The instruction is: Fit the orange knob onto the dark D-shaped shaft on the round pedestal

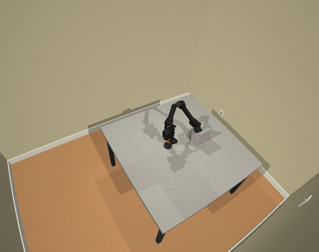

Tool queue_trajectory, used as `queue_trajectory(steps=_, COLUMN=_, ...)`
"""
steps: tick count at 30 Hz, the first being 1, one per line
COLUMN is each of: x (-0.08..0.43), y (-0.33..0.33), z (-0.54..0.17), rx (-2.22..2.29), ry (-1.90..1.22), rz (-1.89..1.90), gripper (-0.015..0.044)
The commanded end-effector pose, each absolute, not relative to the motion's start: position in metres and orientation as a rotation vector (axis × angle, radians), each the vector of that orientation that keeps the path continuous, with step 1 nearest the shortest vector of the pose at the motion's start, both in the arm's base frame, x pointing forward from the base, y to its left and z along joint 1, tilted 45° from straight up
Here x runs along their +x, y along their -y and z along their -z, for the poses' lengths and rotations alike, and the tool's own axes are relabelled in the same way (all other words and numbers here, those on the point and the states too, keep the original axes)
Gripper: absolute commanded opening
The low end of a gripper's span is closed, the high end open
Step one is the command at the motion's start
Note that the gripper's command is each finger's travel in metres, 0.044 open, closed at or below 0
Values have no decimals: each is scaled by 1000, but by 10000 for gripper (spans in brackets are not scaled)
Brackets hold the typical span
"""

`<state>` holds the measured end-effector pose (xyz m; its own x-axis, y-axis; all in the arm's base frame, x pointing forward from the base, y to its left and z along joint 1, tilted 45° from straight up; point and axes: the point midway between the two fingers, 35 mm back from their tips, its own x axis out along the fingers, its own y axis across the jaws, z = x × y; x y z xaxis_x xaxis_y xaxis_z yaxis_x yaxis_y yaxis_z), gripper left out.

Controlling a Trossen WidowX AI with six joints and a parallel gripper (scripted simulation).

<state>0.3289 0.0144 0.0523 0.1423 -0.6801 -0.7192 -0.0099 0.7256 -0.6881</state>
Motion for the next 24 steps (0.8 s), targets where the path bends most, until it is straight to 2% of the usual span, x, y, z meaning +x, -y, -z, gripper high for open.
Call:
queue_trajectory(steps=1, x=331, y=-5, z=-61, rx=-637, ry=-1343, rz=538, gripper=0)
queue_trajectory(steps=24, x=336, y=10, z=-46, rx=-631, ry=-1339, rz=544, gripper=0)
